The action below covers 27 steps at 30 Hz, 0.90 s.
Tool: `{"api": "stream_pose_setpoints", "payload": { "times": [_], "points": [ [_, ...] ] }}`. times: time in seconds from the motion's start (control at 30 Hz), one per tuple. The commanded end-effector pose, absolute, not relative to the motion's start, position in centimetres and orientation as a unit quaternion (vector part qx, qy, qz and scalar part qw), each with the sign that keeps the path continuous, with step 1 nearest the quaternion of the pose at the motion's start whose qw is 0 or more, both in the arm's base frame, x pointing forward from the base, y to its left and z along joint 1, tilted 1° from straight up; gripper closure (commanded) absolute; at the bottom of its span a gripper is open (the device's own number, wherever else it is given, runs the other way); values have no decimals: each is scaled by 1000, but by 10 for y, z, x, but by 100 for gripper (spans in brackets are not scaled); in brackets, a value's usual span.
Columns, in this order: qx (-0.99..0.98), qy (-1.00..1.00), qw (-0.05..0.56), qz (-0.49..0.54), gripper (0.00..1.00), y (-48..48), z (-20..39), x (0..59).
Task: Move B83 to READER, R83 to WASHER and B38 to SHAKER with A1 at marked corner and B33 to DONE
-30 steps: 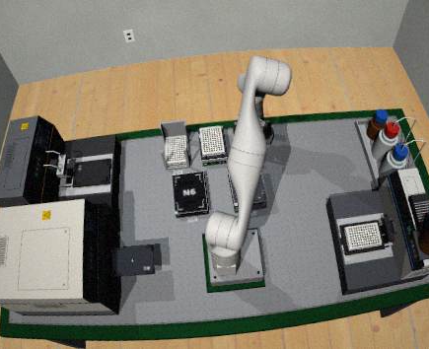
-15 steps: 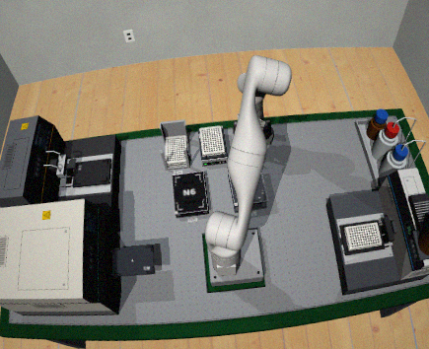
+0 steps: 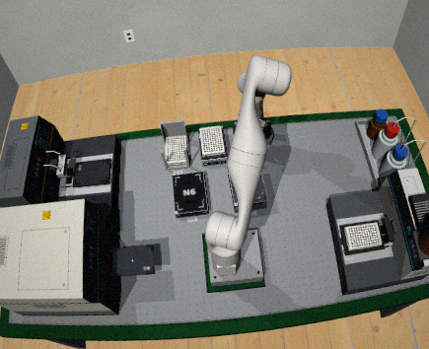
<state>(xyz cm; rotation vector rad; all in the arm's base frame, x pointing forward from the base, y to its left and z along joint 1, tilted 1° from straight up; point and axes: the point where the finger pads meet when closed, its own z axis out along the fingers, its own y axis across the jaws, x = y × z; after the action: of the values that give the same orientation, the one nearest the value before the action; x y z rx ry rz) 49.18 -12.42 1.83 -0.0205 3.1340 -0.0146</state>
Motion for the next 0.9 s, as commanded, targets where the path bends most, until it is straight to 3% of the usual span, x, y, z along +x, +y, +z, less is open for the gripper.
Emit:
{"api": "stream_pose_setpoints", "payload": {
  "times": [0.0,0.87],
  "points": [
    [-7,1000,5,-5,6,-124,18,492],
    [-7,1000,5,-5,6,-124,10,492]
  ]
}}
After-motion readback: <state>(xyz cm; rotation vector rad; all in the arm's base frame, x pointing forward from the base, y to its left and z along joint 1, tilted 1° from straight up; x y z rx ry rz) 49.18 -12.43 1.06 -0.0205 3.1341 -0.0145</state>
